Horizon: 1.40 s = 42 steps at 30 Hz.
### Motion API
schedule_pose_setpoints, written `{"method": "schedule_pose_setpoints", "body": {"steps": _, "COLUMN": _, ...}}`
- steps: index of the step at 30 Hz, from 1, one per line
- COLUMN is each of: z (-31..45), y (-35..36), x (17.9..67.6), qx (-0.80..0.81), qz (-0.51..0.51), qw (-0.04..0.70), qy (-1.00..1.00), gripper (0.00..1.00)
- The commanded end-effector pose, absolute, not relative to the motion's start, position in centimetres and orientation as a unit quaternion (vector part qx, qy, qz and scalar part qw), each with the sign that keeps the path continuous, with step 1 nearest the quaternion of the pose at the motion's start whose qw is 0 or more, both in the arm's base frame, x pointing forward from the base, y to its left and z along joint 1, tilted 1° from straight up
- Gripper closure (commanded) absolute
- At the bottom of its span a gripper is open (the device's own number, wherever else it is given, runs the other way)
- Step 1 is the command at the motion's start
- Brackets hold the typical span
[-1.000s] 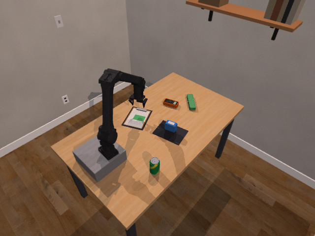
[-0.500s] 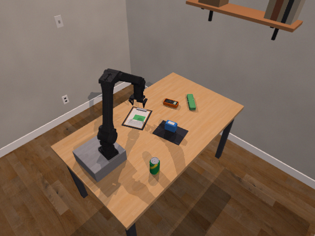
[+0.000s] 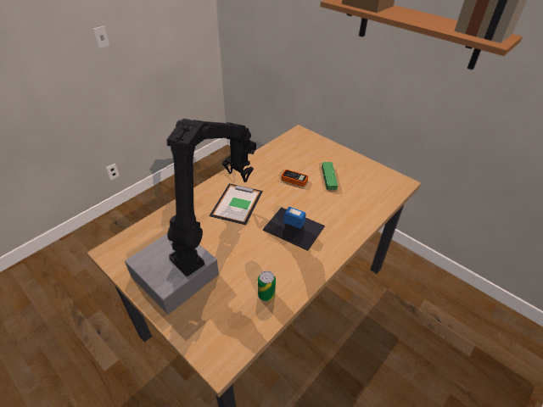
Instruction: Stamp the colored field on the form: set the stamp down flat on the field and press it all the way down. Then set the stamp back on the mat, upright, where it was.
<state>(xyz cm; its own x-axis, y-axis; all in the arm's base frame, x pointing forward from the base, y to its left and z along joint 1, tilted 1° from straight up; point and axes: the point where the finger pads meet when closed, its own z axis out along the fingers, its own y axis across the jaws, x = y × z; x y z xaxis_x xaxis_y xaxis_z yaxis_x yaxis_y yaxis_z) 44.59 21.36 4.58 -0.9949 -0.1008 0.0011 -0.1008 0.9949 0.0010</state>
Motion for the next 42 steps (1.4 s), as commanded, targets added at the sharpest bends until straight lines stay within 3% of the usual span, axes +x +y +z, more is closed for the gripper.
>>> {"method": "schedule_pose_setpoints", "body": {"steps": 1, "z": 9.6, "y": 22.2, "x": 47.0, "qx": -0.087, "qz": -0.012, "qw": -0.024, "qy": -0.996, "gripper": 0.0}}
{"method": "schedule_pose_setpoints", "body": {"steps": 5, "z": 10.8, "y": 22.2, "x": 46.9, "qx": -0.132, "qz": -0.013, "qw": -0.019, "qy": -0.991, "gripper": 0.0}}
{"method": "schedule_pose_setpoints", "body": {"steps": 6, "z": 9.3, "y": 21.2, "x": 44.9, "qx": -0.189, "qz": -0.005, "qw": -0.01, "qy": -0.982, "gripper": 0.0}}
{"method": "schedule_pose_setpoints", "body": {"steps": 8, "z": 12.5, "y": 22.1, "x": 46.8, "qx": -0.231, "qz": -0.017, "qw": -0.02, "qy": -0.973, "gripper": 0.0}}
{"method": "schedule_pose_setpoints", "body": {"steps": 16, "z": 15.3, "y": 22.1, "x": 46.5, "qx": -0.401, "qz": -0.018, "qw": -0.009, "qy": -0.916, "gripper": 0.0}}
{"method": "schedule_pose_setpoints", "body": {"steps": 26, "z": 14.0, "y": 21.6, "x": 45.2, "qx": -0.584, "qz": -0.02, "qw": -0.018, "qy": -0.811, "gripper": 0.0}}
{"method": "schedule_pose_setpoints", "body": {"steps": 27, "z": 14.0, "y": 21.6, "x": 45.2, "qx": -0.591, "qz": -0.021, "qw": -0.019, "qy": -0.806, "gripper": 0.0}}
{"method": "schedule_pose_setpoints", "body": {"steps": 28, "z": 13.9, "y": 21.5, "x": 45.2, "qx": -0.591, "qz": -0.021, "qw": -0.019, "qy": -0.806, "gripper": 0.14}}
{"method": "schedule_pose_setpoints", "body": {"steps": 42, "z": 12.7, "y": 15.1, "x": 46.1, "qx": -0.588, "qz": -0.016, "qw": -0.018, "qy": -0.809, "gripper": 0.14}}
